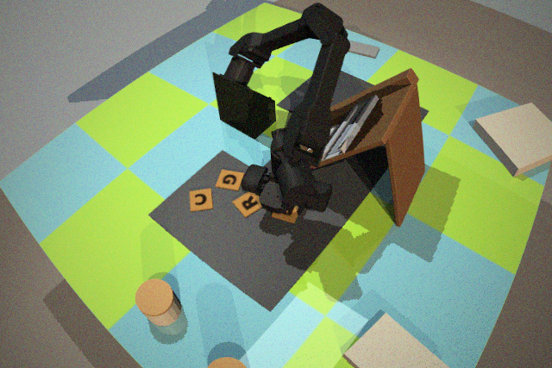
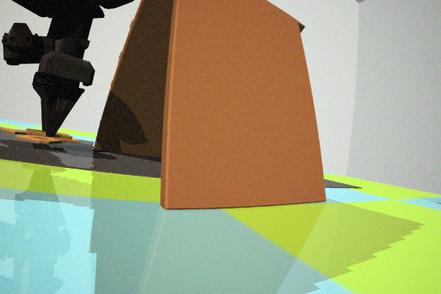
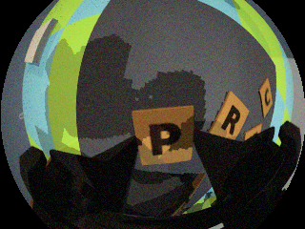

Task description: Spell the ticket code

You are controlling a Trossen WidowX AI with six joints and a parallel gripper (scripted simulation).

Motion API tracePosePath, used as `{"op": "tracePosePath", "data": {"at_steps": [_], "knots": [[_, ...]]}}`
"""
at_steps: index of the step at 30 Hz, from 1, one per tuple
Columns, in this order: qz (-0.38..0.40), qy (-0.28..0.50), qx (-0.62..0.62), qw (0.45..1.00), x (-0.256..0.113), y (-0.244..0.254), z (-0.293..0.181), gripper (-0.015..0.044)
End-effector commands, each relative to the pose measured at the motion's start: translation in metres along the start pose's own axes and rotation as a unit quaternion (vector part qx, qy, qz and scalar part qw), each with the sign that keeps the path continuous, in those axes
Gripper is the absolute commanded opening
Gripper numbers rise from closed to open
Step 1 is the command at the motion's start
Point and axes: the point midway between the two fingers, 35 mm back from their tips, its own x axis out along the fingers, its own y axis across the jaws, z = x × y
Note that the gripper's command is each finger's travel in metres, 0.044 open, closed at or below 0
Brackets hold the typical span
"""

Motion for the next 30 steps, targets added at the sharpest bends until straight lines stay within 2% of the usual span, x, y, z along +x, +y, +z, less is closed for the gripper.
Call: {"op": "tracePosePath", "data": {"at_steps": [1,17,30], "knots": [[-0.001,-0.002,-0.003,1.000,-0.003,0.000,0.000,0.0000],[0.004,-0.002,-0.004,1.000,-0.010,0.000,0.000,0.0000],[0.099,-0.071,-0.140,0.983,-0.049,0.011,0.023,0.0000]]}}
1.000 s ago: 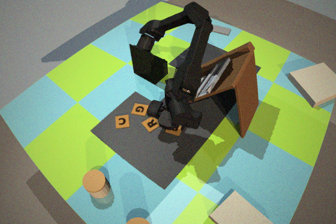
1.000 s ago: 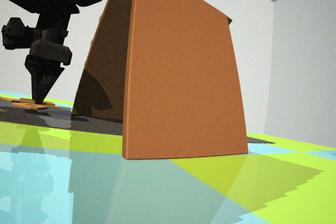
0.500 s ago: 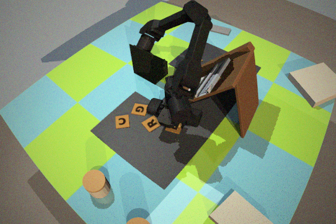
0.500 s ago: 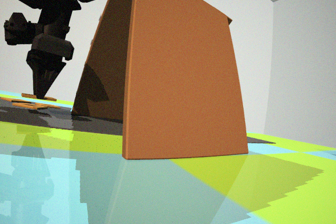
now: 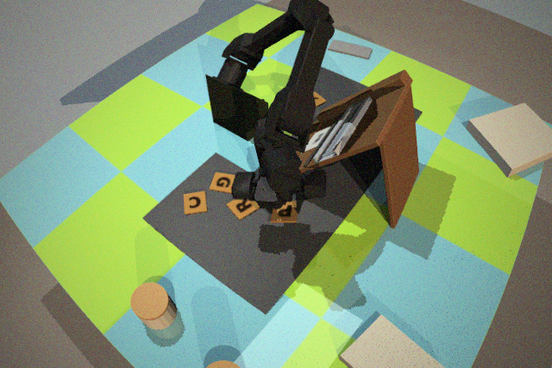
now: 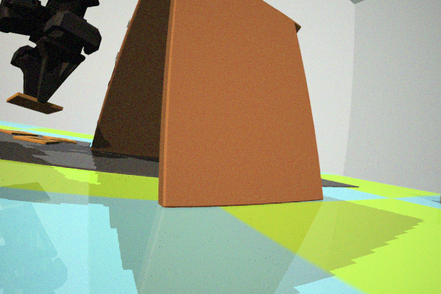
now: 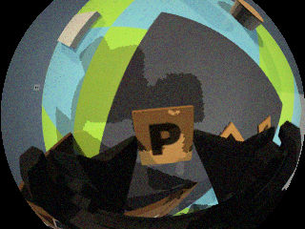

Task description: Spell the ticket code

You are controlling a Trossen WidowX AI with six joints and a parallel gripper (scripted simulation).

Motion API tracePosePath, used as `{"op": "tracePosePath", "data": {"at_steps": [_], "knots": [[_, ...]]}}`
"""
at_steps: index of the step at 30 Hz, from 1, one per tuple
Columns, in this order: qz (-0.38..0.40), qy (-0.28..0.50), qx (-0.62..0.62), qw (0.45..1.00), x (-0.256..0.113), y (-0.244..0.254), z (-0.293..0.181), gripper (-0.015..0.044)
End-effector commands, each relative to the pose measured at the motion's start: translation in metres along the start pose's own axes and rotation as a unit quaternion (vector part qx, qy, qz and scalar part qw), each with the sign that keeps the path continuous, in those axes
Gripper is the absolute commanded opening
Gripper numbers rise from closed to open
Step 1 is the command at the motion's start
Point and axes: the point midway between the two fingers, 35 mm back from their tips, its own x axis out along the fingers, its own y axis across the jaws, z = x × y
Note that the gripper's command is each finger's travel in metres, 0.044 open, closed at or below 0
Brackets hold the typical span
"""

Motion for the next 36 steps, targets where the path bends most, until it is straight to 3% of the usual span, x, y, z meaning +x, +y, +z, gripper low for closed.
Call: {"op": "tracePosePath", "data": {"at_steps": [1,18,36], "knots": [[0.023,-0.022,-0.043,0.999,-0.013,0.002,0.006,0.0000],[0.122,-0.117,-0.266,0.949,-0.047,0.019,0.022,0.0000],[0.184,-0.234,-0.498,0.815,-0.087,0.035,0.021,0.0000]]}}
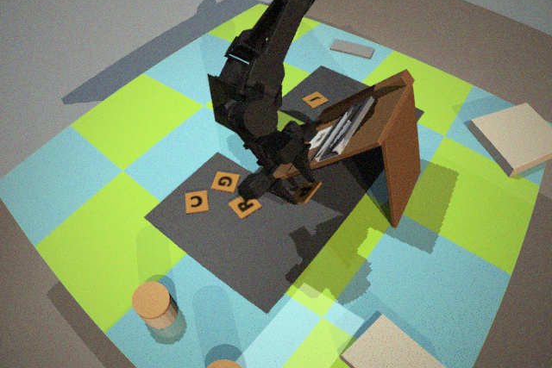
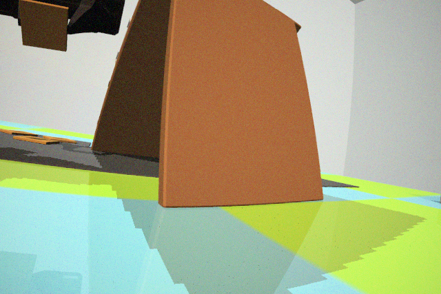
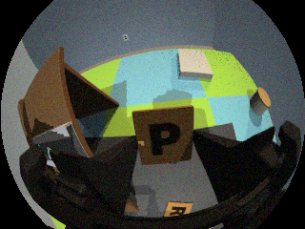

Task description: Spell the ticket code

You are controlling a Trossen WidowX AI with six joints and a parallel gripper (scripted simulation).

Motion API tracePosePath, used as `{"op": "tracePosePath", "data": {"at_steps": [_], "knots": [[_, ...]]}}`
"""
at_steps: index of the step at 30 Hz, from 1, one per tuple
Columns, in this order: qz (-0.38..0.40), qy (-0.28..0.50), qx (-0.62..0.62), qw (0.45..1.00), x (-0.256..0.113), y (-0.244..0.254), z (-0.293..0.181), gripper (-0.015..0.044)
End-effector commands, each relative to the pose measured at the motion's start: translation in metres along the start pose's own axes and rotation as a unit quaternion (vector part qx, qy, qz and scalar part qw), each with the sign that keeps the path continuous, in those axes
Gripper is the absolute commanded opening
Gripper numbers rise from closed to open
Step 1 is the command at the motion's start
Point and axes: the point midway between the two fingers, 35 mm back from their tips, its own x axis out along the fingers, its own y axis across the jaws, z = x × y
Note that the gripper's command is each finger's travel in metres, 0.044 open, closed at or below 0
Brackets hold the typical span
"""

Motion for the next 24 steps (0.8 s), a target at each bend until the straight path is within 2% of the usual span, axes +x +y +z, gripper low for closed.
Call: {"op": "tracePosePath", "data": {"at_steps": [1,24], "knots": [[0.012,-0.023,-0.054,0.998,-0.0067,0.0051,0.0032,0.0000],[0.014,-0.027,-0.064,0.997,-0.0079,0.0070,0.0046,0.0000]]}}
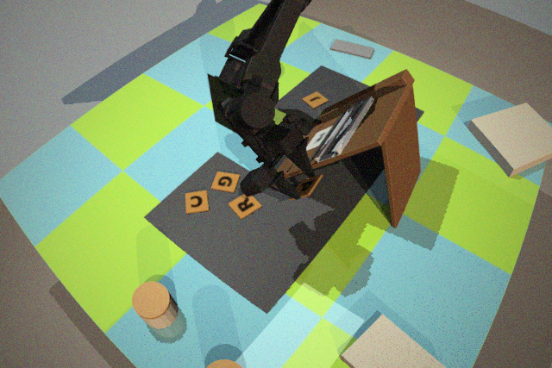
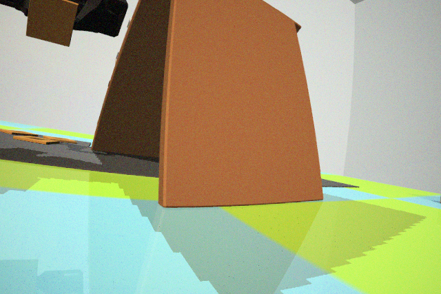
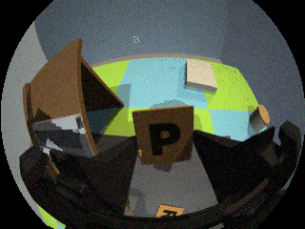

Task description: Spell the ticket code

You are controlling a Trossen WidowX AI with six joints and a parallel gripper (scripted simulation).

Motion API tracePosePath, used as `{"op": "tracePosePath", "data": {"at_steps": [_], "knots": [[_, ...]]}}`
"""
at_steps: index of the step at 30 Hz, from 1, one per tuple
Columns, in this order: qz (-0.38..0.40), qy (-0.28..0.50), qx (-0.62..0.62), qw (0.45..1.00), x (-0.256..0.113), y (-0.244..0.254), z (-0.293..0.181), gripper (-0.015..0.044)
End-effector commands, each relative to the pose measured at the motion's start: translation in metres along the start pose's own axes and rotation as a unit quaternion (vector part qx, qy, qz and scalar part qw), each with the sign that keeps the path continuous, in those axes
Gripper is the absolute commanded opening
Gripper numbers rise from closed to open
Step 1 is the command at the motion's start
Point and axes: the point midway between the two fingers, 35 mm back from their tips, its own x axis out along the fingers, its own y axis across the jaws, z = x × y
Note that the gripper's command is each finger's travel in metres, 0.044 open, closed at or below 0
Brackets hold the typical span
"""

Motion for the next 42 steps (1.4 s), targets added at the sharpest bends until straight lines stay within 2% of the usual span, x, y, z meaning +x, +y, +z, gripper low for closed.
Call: {"op": "tracePosePath", "data": {"at_steps": [1,42], "knots": [[0.002,0.000,-0.001,1.000,0.000,0.002,0.000,0.0000],[0.003,0.000,0.000,1.000,0.000,0.022,-0.003,0.0000]]}}
